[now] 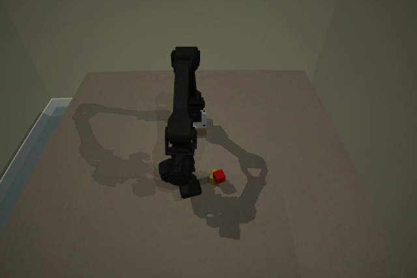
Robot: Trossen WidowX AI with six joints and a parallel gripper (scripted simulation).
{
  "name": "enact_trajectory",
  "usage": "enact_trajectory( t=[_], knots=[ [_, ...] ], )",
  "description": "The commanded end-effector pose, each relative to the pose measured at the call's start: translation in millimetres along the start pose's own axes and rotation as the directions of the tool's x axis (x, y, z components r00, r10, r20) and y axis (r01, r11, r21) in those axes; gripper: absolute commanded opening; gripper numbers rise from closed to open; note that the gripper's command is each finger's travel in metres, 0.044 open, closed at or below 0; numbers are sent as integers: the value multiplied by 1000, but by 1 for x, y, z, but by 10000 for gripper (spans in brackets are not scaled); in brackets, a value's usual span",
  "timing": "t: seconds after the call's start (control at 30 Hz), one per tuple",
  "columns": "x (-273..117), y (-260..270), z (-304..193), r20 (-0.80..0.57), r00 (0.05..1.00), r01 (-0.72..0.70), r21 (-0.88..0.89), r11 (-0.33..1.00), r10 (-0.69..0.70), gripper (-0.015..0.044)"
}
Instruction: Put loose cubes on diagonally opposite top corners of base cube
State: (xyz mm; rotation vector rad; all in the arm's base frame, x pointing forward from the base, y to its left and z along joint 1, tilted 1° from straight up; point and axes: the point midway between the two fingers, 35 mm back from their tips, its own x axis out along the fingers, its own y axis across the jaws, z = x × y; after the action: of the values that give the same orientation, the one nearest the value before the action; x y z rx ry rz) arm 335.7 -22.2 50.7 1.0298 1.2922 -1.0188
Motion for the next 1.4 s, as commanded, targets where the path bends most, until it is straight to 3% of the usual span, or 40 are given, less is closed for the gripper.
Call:
enact_trajectory(
  t=[0.0,0.7,1.03,1.37],
  knots=[
    [-17,3,2,9,1000,-11,3,1000,11,105],
    [-70,-2,-1,9,1000,-11,-4,1000,11,105],
    [-69,-6,-29,6,1000,-7,-392,920,10,105],
    [-68,-14,-57,3,1000,-5,-739,673,10,105]
  ],
)
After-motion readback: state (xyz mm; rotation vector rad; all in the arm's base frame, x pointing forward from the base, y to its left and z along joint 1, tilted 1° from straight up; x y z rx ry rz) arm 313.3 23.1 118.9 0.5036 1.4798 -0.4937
